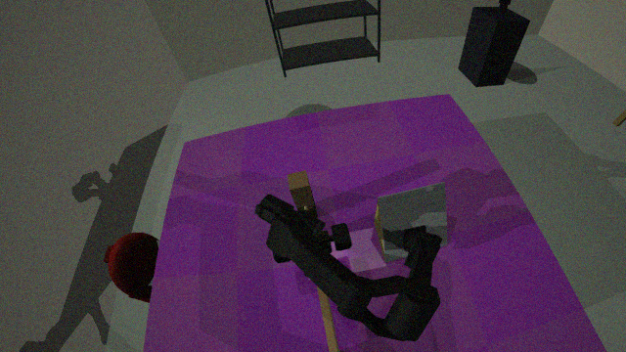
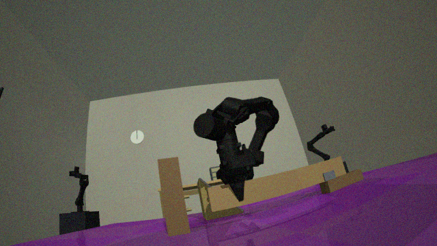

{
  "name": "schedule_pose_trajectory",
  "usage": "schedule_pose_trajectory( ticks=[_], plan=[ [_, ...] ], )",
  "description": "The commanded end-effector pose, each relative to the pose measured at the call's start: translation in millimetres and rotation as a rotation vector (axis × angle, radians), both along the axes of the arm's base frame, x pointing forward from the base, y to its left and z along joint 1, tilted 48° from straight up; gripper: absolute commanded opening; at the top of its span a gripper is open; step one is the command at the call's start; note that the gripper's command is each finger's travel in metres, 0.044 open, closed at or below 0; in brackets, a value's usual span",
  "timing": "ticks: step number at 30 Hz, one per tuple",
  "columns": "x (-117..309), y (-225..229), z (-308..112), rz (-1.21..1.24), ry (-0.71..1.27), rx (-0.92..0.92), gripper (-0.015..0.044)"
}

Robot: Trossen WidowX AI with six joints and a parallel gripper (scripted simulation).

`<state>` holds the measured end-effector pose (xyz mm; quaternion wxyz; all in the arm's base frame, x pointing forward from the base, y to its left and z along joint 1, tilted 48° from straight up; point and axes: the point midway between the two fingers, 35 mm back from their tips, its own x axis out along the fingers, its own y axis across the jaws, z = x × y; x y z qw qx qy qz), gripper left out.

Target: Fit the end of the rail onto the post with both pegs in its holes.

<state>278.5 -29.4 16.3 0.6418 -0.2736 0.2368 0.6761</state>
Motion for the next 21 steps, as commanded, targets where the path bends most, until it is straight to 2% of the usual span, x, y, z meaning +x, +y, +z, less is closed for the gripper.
schedule_pose_trajectory(
  ticks=[1, 21],
  plan=[
    [2.3, -4.8, 0.6, -0.005, -0.009, -0.005, 0.0],
    [3.7, -8.8, -3.5, -0.005, -0.009, -0.006, 0.0]
  ],
)
